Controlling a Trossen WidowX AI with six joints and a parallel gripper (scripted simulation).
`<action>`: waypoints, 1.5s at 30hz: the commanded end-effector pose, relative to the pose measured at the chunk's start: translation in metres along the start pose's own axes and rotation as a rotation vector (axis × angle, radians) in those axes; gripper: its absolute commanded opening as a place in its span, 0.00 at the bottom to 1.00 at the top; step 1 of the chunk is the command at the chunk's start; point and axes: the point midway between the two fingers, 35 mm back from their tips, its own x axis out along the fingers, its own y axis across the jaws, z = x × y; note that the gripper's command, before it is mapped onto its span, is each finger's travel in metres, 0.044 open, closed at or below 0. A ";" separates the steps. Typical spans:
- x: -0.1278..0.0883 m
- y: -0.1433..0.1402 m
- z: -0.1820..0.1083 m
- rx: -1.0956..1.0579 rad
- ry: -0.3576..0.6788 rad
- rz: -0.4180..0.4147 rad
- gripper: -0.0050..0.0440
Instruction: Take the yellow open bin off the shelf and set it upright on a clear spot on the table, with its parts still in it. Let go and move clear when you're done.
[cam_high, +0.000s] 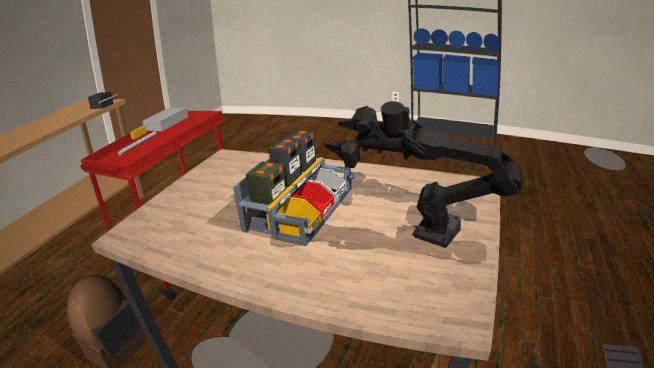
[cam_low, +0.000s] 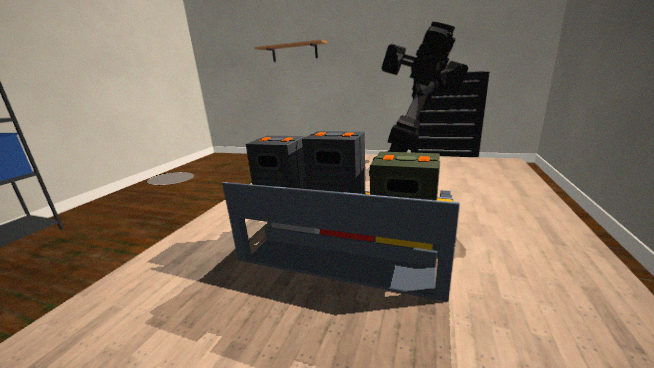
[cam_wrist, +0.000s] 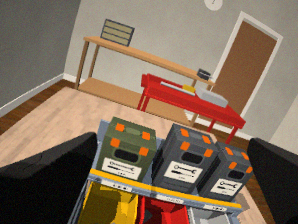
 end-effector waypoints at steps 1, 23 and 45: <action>-0.002 0.000 0.003 0.001 -0.007 0.002 1.00; 0.011 0.001 0.003 0.001 -0.005 0.002 1.00; 0.036 0.017 -0.039 -0.137 0.119 0.185 1.00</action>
